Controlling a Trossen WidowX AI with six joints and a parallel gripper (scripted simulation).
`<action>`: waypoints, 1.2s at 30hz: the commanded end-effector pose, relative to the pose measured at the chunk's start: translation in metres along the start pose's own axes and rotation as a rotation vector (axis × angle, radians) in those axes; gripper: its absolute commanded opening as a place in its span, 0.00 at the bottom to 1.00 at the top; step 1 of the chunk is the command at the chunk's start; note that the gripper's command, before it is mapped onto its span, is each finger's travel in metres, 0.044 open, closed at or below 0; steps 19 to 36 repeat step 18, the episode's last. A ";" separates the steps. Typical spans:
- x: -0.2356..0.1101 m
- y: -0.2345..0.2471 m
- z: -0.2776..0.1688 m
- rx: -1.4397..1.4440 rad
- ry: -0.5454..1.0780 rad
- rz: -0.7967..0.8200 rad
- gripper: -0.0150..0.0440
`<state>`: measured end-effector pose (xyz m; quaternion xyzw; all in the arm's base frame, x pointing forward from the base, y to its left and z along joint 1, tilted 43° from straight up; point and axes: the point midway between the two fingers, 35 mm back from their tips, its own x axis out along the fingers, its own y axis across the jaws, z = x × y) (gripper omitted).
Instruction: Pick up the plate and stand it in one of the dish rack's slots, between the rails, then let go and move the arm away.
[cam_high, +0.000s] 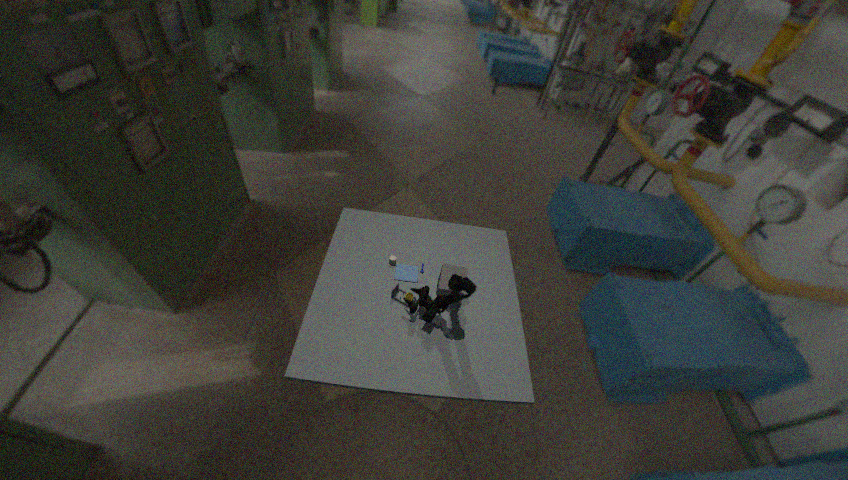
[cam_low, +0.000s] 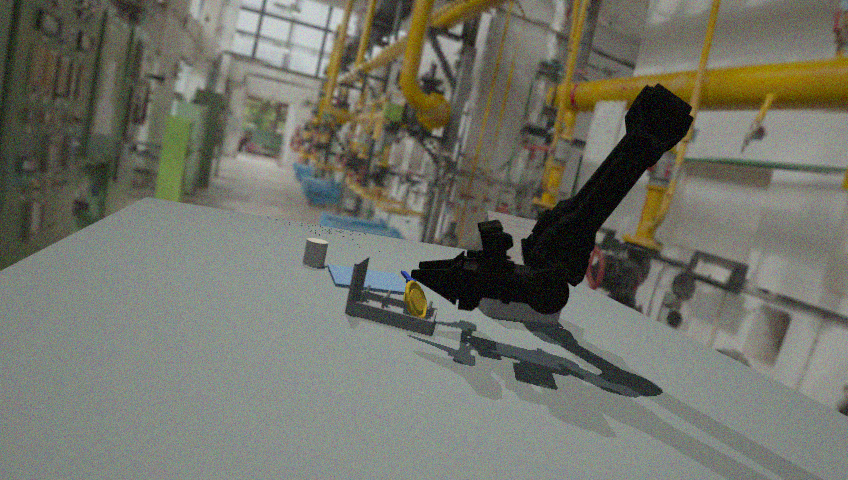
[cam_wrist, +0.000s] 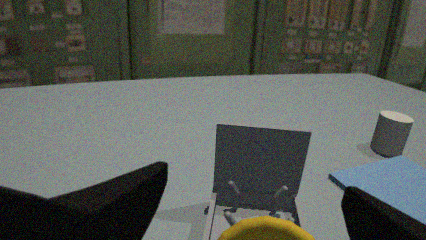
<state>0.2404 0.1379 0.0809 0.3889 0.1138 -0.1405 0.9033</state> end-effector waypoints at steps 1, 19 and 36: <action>-0.002 -0.001 0.028 -0.021 -0.001 -0.007 0.93; 0.005 0.002 0.078 -0.173 0.018 -0.063 0.93; 0.005 0.002 0.078 -0.173 0.018 -0.063 0.93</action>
